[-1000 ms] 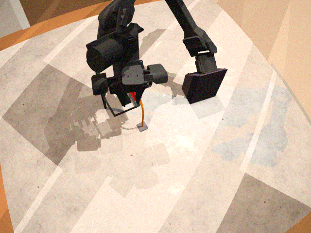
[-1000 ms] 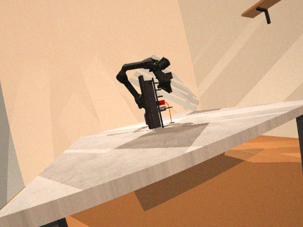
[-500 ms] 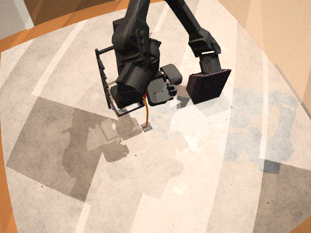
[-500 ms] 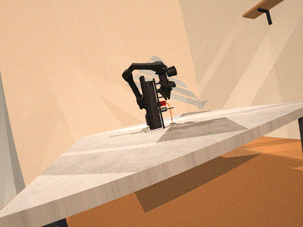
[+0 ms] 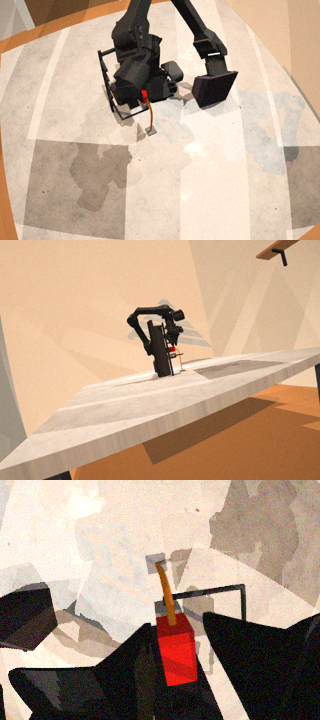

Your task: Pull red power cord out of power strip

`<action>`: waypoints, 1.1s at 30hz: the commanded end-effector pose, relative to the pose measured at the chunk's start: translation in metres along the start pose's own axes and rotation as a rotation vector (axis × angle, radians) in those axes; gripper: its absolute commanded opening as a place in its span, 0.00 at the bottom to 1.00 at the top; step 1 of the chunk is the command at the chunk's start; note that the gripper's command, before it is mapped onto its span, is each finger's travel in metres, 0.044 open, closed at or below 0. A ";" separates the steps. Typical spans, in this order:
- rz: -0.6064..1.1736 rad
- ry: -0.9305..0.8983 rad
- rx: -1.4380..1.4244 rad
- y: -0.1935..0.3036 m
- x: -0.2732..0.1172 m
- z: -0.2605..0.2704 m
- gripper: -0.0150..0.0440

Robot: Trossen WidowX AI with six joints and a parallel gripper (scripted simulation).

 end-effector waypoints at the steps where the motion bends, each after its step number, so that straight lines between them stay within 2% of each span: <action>1: 0.005 -0.004 -0.005 0.007 0.001 0.003 0.53; 24: 0.006 -0.005 -0.005 0.019 0.013 0.007 0.53; 28: 0.003 -0.005 -0.002 0.019 0.010 0.006 0.35; 33: 0.003 -0.005 -0.002 0.019 0.010 0.006 0.29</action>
Point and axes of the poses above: the point midway between the two fingers, 35 mm back from their tips, its own x axis out along the fingers, its own z axis across the jaws, y = z × x, the point moved 9 cm from there along -x, back along the fingers, and after that the axes turned 15 degrees about -x, right-handed, at the moved point
